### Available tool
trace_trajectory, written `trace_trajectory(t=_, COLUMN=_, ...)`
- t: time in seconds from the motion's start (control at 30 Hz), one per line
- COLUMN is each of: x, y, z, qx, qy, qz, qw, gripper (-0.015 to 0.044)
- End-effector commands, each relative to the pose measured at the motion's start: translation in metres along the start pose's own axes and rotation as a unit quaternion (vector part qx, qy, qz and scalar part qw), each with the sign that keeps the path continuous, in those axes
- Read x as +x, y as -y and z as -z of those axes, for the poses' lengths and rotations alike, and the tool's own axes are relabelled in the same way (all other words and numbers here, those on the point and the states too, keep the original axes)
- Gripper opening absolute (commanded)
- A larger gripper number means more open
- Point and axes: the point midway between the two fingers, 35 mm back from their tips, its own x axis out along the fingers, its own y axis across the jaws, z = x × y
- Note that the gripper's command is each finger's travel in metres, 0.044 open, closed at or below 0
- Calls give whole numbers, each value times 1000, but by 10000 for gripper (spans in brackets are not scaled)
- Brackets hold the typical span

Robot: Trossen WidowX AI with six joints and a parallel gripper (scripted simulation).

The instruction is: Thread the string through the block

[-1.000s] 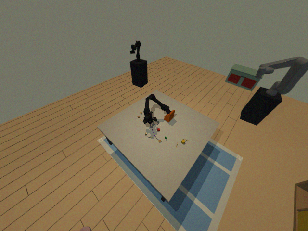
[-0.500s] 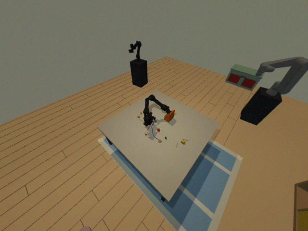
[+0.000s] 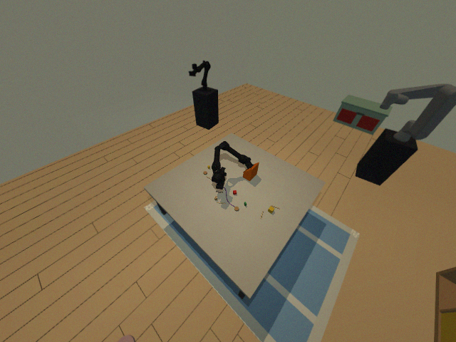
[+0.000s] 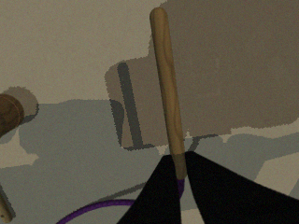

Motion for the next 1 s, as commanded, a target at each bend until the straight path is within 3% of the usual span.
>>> trace_trajectory(t=0.0, x=0, y=-4, z=0, qx=-65, qy=-2, qz=0, qw=998, gripper=0)
trace_trajectory(t=0.47, x=-1, y=-19, z=2, qx=-310, qy=-1, qz=-1, qw=951, gripper=0)
trace_trajectory(t=0.97, x=-1, y=-34, z=4, qx=-551, qy=0, qz=-1, qw=834, gripper=0)
